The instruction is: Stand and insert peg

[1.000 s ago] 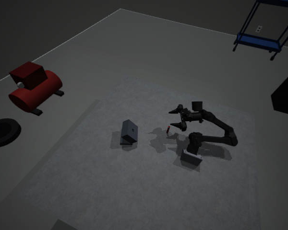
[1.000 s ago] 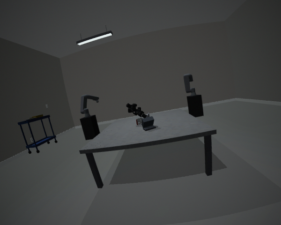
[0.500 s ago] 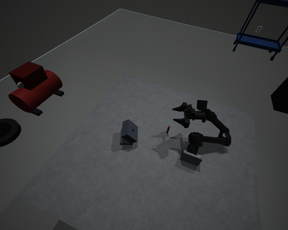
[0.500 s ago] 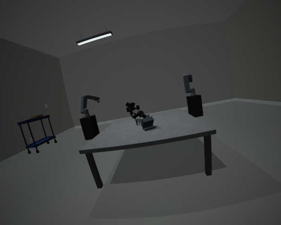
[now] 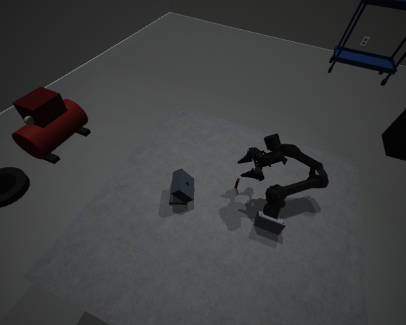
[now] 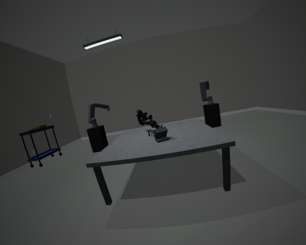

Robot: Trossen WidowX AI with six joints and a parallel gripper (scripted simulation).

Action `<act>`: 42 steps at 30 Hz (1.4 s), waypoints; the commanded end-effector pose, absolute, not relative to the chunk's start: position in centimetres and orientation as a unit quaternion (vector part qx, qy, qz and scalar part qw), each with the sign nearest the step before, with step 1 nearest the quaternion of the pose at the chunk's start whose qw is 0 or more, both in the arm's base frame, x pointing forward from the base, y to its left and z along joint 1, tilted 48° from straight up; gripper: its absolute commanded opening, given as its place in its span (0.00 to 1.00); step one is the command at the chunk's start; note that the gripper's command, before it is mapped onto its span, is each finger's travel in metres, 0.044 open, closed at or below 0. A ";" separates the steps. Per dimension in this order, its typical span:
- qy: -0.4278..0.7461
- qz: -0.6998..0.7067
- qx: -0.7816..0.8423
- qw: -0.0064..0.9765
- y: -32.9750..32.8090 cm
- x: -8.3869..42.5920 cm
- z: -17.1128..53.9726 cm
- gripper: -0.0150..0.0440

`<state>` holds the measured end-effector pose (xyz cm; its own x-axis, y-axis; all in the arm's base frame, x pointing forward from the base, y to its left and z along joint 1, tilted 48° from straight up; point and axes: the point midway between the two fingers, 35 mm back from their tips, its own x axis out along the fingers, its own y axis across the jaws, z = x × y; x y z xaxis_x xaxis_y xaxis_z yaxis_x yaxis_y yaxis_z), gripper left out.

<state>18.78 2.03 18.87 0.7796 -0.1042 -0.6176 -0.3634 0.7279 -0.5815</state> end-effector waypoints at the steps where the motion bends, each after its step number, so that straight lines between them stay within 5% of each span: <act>1: 0.378 0.046 -0.341 0.859 1.6 19.1 18.3 1.00; 27: 0.642 -0.149 -0.340 0.670 -1.3 19.7 16.4 1.00; 42: 0.670 -0.195 -0.351 0.625 -1.8 20.2 16.4 1.00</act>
<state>20.09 -1.58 16.46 0.0353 -0.7053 -0.7081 -0.2386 0.6821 -0.6913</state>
